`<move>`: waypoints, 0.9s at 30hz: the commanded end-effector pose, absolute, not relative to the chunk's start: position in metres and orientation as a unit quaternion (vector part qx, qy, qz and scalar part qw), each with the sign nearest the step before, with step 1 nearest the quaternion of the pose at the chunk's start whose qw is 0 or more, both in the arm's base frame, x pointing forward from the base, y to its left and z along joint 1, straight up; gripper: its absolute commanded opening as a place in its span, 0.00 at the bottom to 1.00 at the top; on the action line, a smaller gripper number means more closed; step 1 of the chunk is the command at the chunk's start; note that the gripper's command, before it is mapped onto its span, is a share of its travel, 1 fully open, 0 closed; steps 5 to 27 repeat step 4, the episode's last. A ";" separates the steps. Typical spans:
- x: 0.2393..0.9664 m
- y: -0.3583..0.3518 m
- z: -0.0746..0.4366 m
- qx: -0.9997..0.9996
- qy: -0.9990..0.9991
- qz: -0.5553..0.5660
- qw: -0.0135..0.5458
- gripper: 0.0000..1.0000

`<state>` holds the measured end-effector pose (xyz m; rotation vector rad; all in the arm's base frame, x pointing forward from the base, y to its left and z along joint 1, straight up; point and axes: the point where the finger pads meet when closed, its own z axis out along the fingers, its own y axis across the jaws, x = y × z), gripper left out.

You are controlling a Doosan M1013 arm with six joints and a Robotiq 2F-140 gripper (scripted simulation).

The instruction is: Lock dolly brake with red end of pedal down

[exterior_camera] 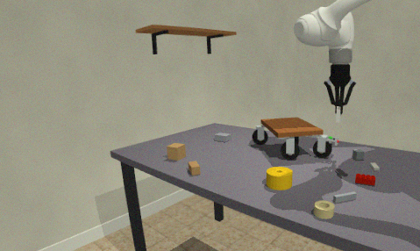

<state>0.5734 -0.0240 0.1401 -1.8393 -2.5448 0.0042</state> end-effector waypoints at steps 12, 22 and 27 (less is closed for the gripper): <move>0.573 -0.023 0.142 -0.587 -0.810 0.002 0.001 0.00; 0.573 -0.023 0.142 -0.587 -0.810 0.002 0.001 0.00; 0.573 -0.023 0.142 -0.587 -0.810 0.002 0.001 0.00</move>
